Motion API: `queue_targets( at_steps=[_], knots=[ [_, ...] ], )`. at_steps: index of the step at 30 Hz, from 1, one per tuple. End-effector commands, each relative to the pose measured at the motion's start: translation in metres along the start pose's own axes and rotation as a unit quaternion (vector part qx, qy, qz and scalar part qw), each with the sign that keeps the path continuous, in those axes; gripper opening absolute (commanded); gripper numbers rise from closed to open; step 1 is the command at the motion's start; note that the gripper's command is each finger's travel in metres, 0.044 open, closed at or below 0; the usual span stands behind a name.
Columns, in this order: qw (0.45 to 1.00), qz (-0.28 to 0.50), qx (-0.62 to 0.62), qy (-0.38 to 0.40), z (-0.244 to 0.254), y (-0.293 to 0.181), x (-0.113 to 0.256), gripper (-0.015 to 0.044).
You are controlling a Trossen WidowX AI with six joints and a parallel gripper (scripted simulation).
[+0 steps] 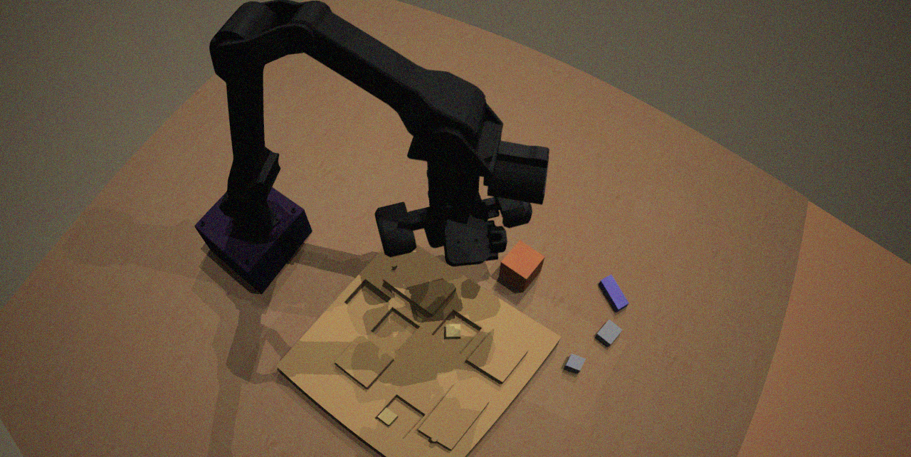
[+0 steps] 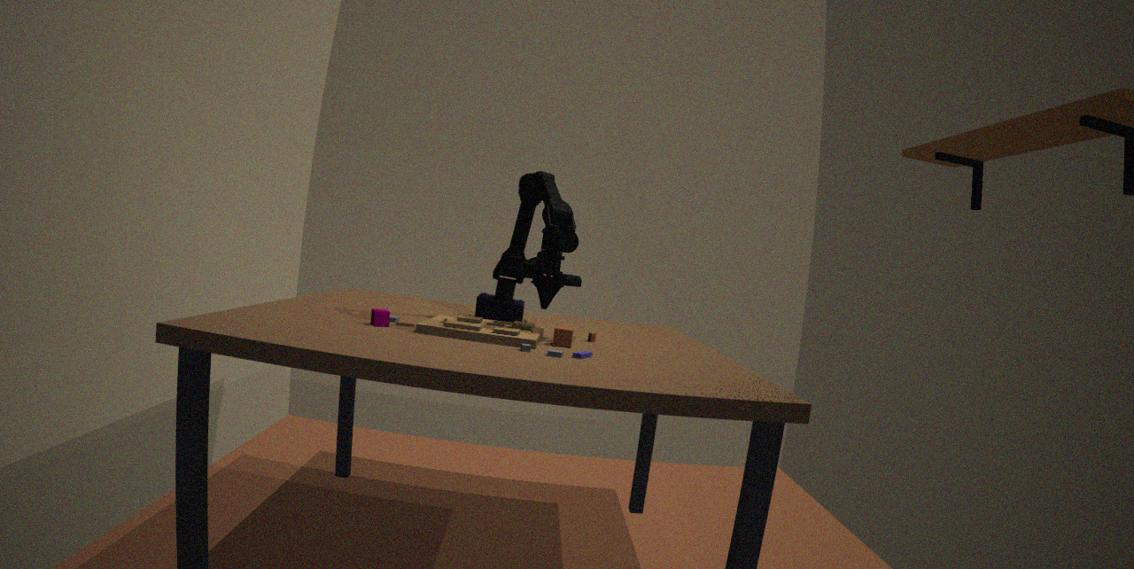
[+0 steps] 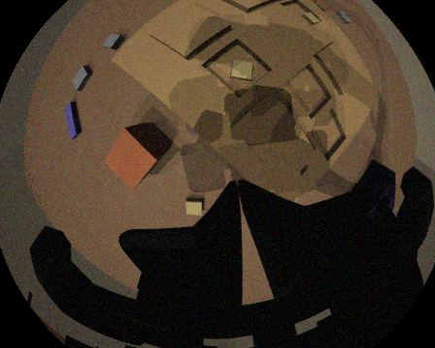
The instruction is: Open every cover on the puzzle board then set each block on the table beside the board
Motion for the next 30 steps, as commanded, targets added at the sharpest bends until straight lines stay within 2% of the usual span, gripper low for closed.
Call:
queue_targets(
  at_steps=[1,30],
  knots=[
    [1.0,0.003,0.019,0.0,-0.008,0.021,0.0,0.0],
    [0.983,0.002,0.184,-0.006,-0.103,0.147,-0.002,0.0]
  ],
)
Point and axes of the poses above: the point midway between the two fingers, 35 mm back from their tips, its own x axis back along the fingers, its own z axis across the jaws, y = z × x, the point moved 4 cm from there along x, back along the fingers, and after that the axes turned 2 degrees about x, right-handed, at the moved point
